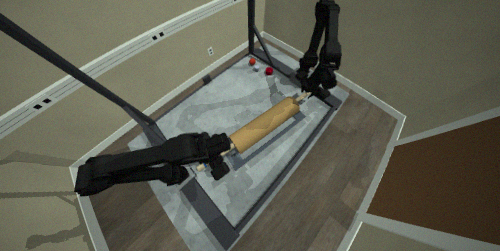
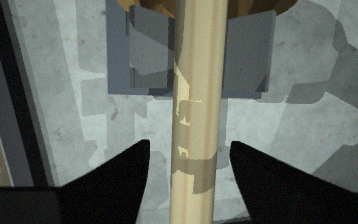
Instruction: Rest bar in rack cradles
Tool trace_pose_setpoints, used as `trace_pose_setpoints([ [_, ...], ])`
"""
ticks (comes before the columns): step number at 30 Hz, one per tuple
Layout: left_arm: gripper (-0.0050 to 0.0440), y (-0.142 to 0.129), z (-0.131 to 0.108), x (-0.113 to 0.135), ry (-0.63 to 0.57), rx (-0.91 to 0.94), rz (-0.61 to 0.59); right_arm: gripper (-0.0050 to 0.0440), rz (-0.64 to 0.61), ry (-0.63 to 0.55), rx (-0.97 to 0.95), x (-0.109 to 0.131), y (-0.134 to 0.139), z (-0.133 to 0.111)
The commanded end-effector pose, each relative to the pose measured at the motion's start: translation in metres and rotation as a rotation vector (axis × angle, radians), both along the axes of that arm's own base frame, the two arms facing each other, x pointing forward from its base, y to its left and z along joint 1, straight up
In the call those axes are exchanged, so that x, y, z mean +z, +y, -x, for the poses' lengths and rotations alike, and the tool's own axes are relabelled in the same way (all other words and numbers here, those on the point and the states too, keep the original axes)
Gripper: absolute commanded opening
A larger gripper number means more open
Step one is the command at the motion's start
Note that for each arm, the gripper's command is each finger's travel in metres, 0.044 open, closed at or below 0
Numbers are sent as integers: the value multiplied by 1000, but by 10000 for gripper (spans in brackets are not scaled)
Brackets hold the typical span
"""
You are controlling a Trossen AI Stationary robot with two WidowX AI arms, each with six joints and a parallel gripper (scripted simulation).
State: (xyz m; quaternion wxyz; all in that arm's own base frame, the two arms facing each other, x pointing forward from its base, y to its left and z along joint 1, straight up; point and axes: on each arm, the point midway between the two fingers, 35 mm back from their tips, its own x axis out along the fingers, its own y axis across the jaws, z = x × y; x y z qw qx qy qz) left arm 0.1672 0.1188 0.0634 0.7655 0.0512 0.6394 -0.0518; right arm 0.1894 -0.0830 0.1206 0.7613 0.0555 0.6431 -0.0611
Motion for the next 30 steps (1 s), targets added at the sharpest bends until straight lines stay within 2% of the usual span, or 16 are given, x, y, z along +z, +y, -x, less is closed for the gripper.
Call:
trace_pose_setpoints([
  [1,440,4,-3,7,-22,3,-21,50,24,-40,-3,12,-4,-5],
  [14,440,3,-3,6,-18,1,-18,50,23,-41,-2,12,-4,-5],
  [15,440,3,-3,6,-18,1,-18,440,23,-41,-2,12,-4,-5],
  [30,440,3,-3,6,-18,1,-18,440,14,-24,-2,7,-3,-3],
])
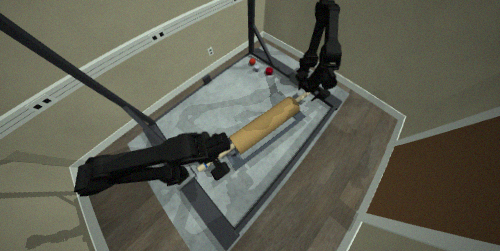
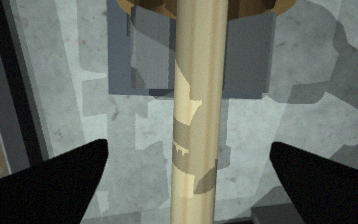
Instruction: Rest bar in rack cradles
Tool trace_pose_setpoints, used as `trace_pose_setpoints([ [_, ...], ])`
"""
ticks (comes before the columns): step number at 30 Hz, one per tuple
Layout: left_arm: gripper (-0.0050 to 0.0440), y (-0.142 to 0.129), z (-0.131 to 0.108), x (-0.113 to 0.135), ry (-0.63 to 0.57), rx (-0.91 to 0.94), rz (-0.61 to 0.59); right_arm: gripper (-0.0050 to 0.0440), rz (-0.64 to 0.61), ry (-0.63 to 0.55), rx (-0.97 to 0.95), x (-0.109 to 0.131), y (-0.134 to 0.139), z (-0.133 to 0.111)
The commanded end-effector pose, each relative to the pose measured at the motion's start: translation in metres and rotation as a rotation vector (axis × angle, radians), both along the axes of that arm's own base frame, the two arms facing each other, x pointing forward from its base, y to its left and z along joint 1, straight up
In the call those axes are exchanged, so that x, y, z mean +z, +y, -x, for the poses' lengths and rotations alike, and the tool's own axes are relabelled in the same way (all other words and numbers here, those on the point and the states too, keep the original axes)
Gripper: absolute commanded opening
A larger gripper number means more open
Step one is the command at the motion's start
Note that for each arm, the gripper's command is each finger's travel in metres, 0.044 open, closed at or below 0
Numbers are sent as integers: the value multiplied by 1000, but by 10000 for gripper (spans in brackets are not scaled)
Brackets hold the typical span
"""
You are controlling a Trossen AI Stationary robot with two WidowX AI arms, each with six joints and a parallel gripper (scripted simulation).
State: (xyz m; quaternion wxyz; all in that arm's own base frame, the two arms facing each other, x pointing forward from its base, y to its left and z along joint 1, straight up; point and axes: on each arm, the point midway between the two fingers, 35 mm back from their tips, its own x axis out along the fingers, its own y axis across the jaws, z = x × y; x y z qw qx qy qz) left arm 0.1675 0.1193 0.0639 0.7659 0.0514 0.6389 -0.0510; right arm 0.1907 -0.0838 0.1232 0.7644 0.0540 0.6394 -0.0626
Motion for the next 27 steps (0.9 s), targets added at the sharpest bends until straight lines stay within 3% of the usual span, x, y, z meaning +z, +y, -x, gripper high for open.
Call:
trace_pose_setpoints([
  [1,440,3,-2,5,-16,0,-17,440,9,-15,-2,4,-2,-2],
  [27,440,3,7,59,-23,-2,-18,440,9,-15,-2,4,-2,-2],
])
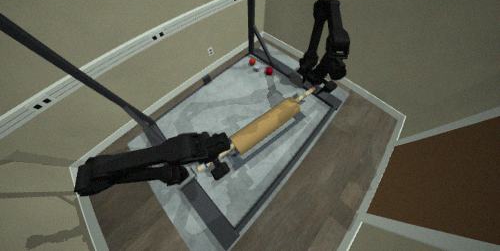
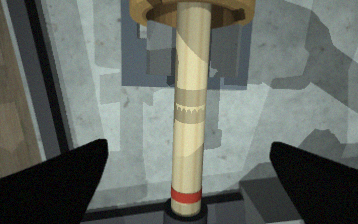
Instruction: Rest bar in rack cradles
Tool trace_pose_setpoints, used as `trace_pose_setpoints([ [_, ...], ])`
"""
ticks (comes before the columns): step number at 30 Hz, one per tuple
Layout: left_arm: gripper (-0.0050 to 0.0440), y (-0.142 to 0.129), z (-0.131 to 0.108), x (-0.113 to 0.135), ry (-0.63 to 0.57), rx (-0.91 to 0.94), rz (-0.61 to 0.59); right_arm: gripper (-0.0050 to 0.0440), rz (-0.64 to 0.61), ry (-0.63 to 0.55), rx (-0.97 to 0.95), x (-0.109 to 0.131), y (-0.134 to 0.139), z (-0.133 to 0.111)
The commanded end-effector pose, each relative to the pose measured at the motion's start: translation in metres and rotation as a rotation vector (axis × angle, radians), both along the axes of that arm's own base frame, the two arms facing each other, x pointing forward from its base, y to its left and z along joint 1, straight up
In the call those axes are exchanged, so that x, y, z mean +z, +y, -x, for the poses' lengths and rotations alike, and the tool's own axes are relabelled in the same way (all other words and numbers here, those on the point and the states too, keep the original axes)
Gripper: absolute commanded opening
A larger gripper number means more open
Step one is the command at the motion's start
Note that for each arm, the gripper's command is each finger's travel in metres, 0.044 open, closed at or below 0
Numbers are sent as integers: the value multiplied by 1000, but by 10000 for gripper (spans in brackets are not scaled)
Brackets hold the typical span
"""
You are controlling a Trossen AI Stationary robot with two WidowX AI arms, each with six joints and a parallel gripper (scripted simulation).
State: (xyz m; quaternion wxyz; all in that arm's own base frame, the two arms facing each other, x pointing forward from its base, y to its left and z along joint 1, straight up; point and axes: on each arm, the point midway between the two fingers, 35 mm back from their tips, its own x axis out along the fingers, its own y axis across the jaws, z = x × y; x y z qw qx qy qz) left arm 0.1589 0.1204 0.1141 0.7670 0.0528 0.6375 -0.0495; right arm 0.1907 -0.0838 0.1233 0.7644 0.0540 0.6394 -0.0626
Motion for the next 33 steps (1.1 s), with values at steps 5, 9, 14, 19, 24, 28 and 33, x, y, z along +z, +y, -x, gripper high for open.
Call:
trace_pose_setpoints([
  [5,440,1,1,14,-16,-3,-13,440,9,-15,-2,4,-2,-2],
  [9,440,2,0,12,-8,-3,-5,440,15,-29,-1,19,-2,-1],
  [14,440,1,0,11,-6,-3,-3,440,13,-31,0,32,-1,1],
  [19,440,1,0,11,-6,-3,-3,440,4,-15,0,34,-1,3],
  [24,440,1,0,11,-6,-3,-3,440,10,-27,0,50,0,5],
  [28,440,1,0,11,-6,-3,-3,440,9,-24,0,59,0,7],
  [33,440,1,0,11,-6,-3,-3,440,5,-15,0,63,0,9],
])
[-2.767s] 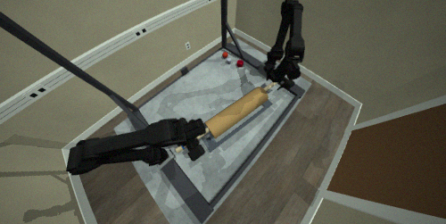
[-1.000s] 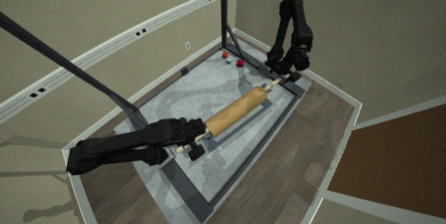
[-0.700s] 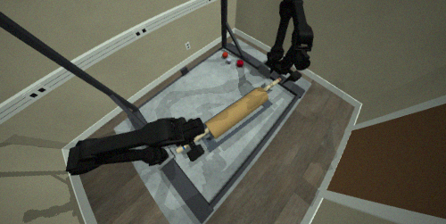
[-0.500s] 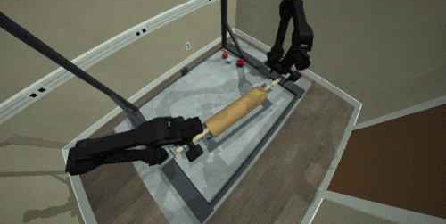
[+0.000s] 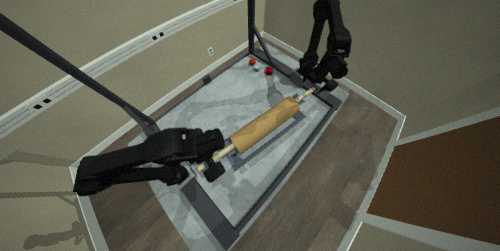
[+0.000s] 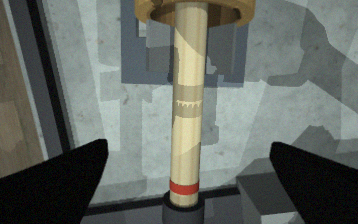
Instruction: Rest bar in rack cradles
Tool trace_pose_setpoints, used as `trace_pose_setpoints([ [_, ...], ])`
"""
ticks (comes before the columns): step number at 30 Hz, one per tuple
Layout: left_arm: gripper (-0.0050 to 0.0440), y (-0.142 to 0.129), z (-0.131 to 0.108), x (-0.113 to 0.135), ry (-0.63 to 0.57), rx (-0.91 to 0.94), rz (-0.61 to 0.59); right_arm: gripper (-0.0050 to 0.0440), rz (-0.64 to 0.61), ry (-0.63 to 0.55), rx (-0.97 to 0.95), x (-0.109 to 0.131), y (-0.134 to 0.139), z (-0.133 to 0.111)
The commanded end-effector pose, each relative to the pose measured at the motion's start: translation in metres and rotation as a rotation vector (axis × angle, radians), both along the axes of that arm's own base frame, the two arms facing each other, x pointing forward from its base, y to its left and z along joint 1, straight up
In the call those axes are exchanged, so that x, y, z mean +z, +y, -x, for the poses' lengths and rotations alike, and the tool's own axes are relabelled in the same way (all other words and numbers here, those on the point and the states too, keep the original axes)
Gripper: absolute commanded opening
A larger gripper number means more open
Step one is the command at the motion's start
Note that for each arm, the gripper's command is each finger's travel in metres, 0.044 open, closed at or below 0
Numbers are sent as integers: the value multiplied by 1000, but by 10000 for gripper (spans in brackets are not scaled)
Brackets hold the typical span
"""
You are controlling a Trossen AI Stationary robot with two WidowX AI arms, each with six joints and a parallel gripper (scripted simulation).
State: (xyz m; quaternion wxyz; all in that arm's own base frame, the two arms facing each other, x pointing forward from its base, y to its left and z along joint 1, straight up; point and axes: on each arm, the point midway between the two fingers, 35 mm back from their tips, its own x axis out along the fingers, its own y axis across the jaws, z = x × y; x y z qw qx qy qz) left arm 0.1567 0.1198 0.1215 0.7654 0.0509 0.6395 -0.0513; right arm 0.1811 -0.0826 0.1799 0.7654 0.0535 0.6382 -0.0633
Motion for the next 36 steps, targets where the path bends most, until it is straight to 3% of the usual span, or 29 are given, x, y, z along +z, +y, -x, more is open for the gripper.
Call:
trace_pose_setpoints([
  [1,440,2,-2,4,-12,-2,-8,440,3,-12,0,7,-1,-1],
  [8,440,4,-28,8,-125,17,-103,440,67,-139,18,1,-1,-24],
  [16,440,1,-84,33,-407,55,-228,440,165,-441,49,16,4,-76],
  [19,440,4,-82,30,-382,62,-226,440,167,-434,42,19,1,-76],
  [21,440,-2,-91,38,-447,58,-235,440,172,-480,54,20,5,-82],
  [33,440,-51,-152,113,-966,102,-189,440,206,-965,99,73,39,-131],
  [36,440,-45,-153,108,-936,110,-202,440,214,-954,92,75,35,-133],
])
